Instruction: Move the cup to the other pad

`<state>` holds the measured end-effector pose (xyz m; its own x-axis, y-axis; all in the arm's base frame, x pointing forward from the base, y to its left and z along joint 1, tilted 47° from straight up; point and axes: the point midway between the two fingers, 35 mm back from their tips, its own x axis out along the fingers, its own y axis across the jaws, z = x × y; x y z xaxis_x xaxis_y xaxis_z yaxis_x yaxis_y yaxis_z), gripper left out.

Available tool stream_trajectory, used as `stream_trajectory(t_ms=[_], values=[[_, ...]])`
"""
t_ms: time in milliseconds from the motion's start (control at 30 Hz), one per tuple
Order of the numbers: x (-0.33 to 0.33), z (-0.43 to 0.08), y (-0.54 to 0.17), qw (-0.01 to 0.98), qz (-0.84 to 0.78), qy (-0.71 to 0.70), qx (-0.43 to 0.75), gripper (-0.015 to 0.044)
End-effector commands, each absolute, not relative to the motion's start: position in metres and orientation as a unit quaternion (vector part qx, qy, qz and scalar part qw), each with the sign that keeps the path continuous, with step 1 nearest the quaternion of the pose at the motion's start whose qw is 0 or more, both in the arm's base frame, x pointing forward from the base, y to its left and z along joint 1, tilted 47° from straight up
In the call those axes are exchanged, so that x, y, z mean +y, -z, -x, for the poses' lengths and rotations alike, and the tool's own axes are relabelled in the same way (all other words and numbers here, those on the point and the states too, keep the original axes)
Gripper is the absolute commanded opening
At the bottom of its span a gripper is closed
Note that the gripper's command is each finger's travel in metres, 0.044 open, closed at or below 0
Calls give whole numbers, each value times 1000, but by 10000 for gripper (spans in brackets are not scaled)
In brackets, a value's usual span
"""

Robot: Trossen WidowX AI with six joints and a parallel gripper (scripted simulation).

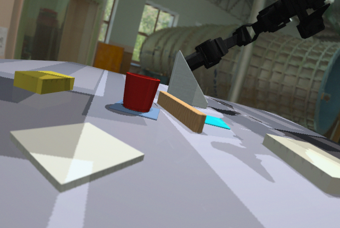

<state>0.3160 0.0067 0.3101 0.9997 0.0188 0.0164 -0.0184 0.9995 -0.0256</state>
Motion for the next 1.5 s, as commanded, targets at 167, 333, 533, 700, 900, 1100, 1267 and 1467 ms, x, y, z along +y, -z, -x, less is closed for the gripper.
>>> stream_trajectory(t_ms=[167,333,533,700,900,1100,1267,1467], values=[[2,-342,-269,993,77,-25,87,242],[-10,-369,-195,954,162,-81,238,148],[-23,-374,-108,871,232,-207,380,148],[-32,-361,-44,794,237,-334,449,148],[-36,-332,16,718,186,-484,465,148],[-39,-304,55,679,111,-587,427,148],[-39,-302,58,677,102,-595,421,148],[-40,-301,60,677,102,-595,421,148]])
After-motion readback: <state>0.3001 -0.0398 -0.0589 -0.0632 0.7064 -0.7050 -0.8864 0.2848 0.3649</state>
